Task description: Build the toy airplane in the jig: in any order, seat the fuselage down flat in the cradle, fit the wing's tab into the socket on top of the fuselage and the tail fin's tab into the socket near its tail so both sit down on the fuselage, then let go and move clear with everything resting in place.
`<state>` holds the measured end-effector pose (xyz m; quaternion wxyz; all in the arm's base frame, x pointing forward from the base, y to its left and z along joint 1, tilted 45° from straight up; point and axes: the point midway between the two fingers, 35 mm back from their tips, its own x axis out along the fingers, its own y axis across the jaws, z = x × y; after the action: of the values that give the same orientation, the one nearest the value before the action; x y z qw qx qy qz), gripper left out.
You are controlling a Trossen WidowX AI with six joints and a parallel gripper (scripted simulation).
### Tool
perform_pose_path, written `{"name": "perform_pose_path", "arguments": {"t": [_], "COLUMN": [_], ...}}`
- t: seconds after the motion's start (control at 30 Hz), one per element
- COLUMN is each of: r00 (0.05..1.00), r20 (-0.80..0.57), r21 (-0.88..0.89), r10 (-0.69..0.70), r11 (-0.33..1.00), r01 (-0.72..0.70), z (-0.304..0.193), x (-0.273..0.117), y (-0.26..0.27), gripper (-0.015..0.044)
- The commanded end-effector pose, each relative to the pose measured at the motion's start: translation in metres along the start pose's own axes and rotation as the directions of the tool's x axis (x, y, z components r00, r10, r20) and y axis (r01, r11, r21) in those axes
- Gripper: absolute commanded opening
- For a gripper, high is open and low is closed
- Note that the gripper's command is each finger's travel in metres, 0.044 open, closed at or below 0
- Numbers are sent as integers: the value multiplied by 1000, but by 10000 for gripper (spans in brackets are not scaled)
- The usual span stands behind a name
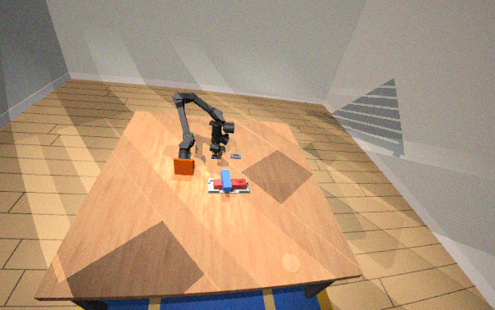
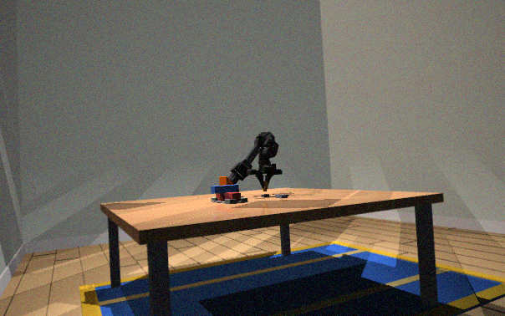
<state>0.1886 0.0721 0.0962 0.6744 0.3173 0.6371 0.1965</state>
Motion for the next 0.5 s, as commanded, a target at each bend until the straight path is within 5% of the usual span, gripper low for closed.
{"name": "perform_pose_path", "arguments": {"t": [0.0, 0.47], "r00": [1000, 999], "r20": [17, 42], "r21": [4, 36], "r10": [-13, -24], "r11": [1000, 999], "r01": [12, 22], "z": [4, 6], "x": [-15, -61], "y": [-1, -5], "gripper": [0, 0]}}
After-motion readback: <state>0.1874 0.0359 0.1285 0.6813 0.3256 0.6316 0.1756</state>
